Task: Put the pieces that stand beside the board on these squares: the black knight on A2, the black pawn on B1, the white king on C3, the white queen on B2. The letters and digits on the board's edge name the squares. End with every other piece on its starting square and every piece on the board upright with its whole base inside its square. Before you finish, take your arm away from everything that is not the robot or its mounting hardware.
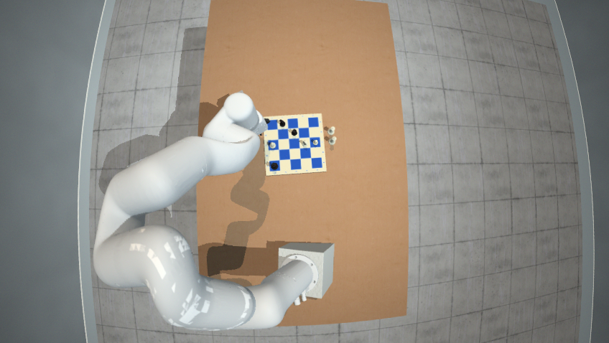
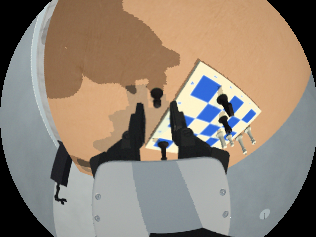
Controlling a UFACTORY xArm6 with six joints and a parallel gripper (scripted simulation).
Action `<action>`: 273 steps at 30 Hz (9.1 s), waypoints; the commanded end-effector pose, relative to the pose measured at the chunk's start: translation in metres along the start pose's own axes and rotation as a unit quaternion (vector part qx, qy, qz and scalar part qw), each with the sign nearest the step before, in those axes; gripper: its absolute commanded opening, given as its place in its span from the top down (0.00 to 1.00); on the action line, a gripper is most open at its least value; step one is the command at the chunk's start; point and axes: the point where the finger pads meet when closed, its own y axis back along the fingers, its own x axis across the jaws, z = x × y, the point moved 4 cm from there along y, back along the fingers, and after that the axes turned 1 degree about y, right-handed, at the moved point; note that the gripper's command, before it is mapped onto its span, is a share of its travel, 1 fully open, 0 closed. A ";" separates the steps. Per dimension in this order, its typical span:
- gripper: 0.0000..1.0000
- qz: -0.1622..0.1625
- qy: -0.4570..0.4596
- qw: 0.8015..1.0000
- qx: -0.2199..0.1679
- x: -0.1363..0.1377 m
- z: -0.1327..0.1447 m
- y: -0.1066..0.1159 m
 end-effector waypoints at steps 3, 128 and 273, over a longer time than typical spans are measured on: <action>0.66 0.001 0.000 1.000 0.002 0.000 -0.002 0.001; 1.00 0.001 0.000 1.000 0.002 0.001 -0.003 -0.031; 1.00 0.000 -0.217 0.976 0.002 0.058 0.025 -0.021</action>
